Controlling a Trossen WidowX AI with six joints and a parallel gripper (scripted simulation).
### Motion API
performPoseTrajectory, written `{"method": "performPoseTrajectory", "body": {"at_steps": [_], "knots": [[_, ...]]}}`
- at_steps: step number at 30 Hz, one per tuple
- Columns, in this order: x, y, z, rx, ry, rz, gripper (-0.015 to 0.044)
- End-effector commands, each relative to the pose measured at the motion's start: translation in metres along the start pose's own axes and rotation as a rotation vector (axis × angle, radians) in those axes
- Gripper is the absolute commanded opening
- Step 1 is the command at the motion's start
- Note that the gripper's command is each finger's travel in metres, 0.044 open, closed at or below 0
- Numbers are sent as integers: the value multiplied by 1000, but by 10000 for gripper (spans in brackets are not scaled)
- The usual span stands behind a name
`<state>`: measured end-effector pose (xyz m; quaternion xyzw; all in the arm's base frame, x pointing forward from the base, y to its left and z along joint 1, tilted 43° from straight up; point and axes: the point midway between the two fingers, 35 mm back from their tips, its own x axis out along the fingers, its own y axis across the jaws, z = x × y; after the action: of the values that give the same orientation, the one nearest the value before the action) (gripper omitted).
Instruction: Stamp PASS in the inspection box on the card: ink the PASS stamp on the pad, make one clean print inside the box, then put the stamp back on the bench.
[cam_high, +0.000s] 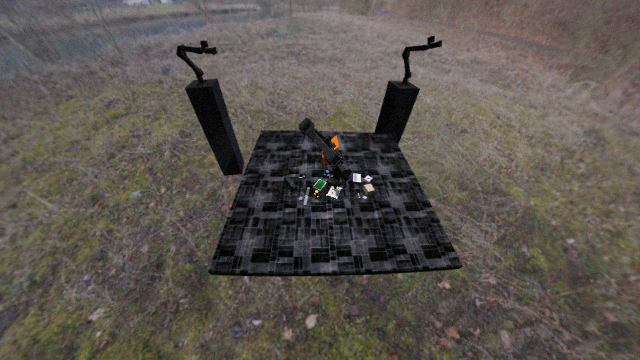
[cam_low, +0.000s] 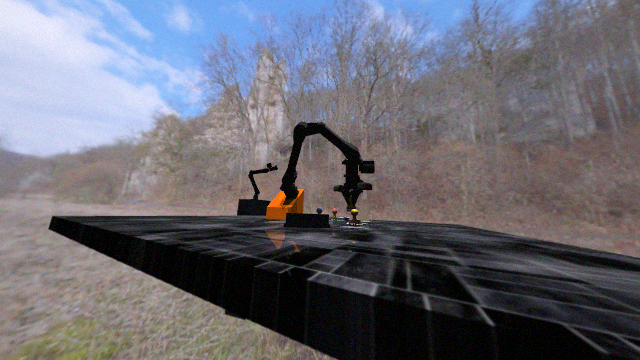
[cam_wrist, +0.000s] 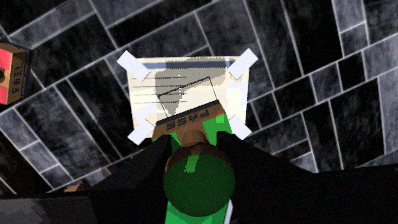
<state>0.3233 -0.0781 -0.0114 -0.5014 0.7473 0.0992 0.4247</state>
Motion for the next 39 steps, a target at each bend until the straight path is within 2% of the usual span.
{"method": "performPoseTrajectory", "body": {"at_steps": [1, 39], "knots": [[3, 0, 0, -5, 0, -2, 0], [29, 0, 0, -6, -2, -2, 0]]}}
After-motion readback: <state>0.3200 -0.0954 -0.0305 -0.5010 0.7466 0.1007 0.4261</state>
